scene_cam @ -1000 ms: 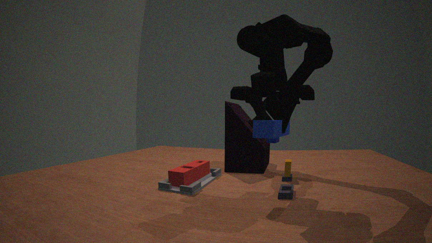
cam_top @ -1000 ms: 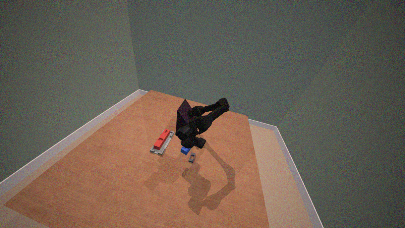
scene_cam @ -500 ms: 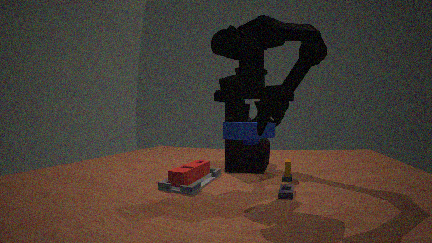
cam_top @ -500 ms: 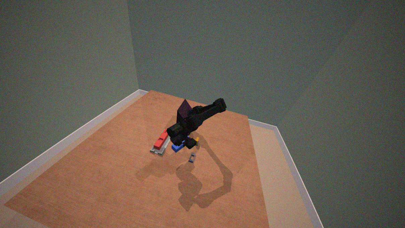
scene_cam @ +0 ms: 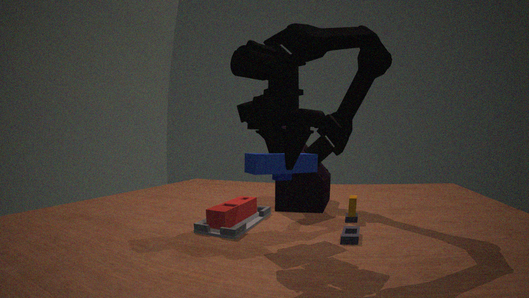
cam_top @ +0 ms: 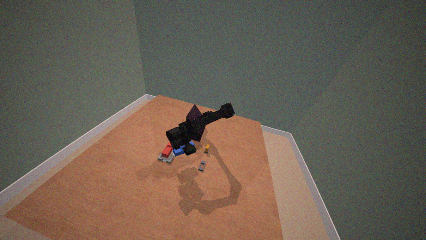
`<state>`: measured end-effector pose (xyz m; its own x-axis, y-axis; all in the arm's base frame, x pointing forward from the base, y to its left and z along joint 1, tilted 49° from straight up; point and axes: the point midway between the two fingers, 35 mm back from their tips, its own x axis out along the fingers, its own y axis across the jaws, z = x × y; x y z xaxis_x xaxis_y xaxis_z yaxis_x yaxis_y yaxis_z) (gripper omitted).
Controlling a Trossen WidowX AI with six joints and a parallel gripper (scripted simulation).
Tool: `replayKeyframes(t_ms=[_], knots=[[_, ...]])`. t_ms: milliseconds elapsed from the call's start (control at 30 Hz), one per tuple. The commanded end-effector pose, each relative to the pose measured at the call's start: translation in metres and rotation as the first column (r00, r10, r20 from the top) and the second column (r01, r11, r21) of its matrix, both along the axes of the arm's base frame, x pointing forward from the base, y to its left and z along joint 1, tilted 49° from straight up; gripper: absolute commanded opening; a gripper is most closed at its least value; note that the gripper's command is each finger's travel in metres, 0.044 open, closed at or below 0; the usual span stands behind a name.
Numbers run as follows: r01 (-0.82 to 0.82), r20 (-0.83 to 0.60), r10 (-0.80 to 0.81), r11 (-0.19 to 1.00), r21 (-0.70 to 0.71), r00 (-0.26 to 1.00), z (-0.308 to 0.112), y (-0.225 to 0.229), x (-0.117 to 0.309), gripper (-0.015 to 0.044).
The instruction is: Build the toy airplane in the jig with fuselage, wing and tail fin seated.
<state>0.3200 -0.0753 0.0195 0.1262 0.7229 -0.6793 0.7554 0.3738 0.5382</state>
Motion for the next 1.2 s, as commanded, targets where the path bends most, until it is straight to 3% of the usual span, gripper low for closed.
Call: replayKeyframes(t_ms=[0,567,1167], knots=[[0.061,-0.07,-0.061,0.998,0.005,0.996,-0.014,-0.008,-0.005,0.0],[0.275,-0.294,-0.26,0.962,0.007,0.919,-0.061,-0.034,-0.023,0.0],[0.479,-0.512,-0.428,0.877,-0.036,0.745,-0.109,-0.054,-0.05,0.0]])
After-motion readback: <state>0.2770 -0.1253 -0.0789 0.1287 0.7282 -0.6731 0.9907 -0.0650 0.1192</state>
